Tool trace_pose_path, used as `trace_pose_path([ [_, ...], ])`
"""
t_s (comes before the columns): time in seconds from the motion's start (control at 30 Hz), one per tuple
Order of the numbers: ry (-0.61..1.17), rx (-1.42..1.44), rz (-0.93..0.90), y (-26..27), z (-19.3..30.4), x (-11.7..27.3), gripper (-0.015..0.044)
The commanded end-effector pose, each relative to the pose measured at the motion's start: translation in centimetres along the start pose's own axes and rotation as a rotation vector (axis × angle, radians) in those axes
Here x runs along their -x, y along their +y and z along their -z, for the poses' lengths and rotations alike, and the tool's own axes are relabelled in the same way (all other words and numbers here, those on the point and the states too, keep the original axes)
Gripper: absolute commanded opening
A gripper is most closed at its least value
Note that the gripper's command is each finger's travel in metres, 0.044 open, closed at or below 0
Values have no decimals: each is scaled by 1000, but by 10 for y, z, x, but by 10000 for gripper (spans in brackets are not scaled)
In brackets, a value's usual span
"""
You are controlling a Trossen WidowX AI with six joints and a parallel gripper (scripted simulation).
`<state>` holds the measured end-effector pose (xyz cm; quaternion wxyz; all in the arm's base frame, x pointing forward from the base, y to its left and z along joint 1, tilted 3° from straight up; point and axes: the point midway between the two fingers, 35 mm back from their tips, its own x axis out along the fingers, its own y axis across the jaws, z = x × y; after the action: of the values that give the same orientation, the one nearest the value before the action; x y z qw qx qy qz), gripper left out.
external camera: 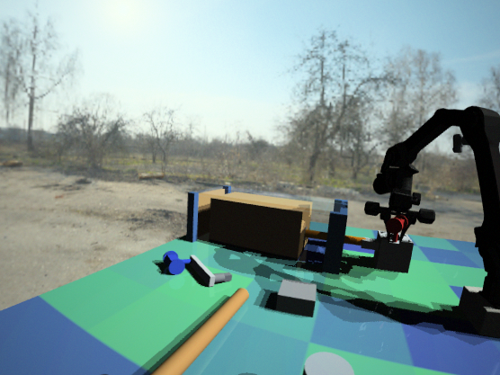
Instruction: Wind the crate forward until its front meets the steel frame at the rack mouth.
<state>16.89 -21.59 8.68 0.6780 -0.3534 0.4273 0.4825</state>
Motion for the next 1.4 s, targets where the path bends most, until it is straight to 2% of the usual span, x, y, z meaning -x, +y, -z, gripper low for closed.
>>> trace_pose_path([
  [0.0,0,0,0,0,0,0,79],
  [0.47,0,0,0,0,0,0,440],
  [0.67,53,4,-8,-3,-4,15,440],
  [0.93,402,0,3,-1,-50,116,440],
  [1.23,399,6,11,-1,-51,116,440],
  [1.37,399,6,11,-1,-51,116,335],
])
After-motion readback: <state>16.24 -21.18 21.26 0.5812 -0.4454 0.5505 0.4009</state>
